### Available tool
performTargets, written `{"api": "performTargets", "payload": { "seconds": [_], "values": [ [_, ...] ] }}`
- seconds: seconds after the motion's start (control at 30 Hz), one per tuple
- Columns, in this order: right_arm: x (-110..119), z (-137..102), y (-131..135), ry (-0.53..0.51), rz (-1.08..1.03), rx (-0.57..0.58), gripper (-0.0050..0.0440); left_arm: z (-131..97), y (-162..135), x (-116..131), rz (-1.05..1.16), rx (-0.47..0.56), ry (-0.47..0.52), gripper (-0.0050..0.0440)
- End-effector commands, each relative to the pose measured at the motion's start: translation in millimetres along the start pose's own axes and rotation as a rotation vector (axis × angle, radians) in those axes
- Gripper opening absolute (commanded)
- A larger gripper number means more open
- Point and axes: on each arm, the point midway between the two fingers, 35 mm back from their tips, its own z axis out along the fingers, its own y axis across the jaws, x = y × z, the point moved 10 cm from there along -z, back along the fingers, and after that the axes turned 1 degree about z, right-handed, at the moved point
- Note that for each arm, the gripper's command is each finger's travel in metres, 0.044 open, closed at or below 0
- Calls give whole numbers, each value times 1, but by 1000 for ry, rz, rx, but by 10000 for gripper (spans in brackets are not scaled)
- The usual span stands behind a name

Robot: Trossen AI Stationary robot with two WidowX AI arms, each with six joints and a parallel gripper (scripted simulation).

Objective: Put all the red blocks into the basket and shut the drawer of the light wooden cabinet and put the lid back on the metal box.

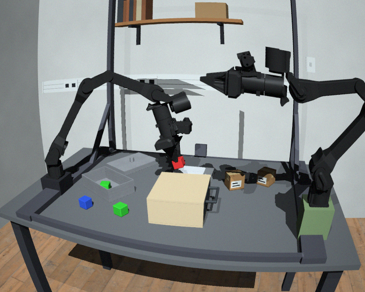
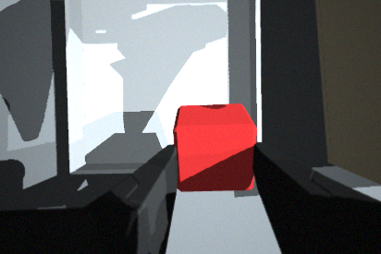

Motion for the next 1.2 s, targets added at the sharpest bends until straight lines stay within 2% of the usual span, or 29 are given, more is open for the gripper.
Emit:
{"api": "performTargets", "payload": {
  "seconds": [0.0, 0.1, 0.13, 0.2, 0.23, 0.4, 0.6, 1.17],
  "values": [
    [-12, -6, 3, -30, 41, -1, -50, -2, 0, -6, -2, -1, -22, 400],
    [-9, -8, 3, -24, 28, 0, -50, -2, 0, -6, -2, -1, -22, 400],
    [-14, -15, 6, -51, 18, -27, -50, -2, 0, -6, -2, -1, -22, 400],
    [-13, -10, 7, -43, 15, -23, -50, -2, 0, -6, -2, -1, -22, 400],
    [-16, -25, 6, -77, 20, -41, -50, -2, 0, -6, -2, -1, -22, 400],
    [-16, -26, 6, -81, 20, -44, -50, -2, 0, -6, -2, -1, -22, 400],
    [-8, -4, 5, -41, 16, -22, -50, -2, 0, -6, -2, -1, -22, 400],
    [-3, 11, 4, -38, 17, -21, -50, -2, 0, -6, -2, -1, -22, 400]
  ]
}}
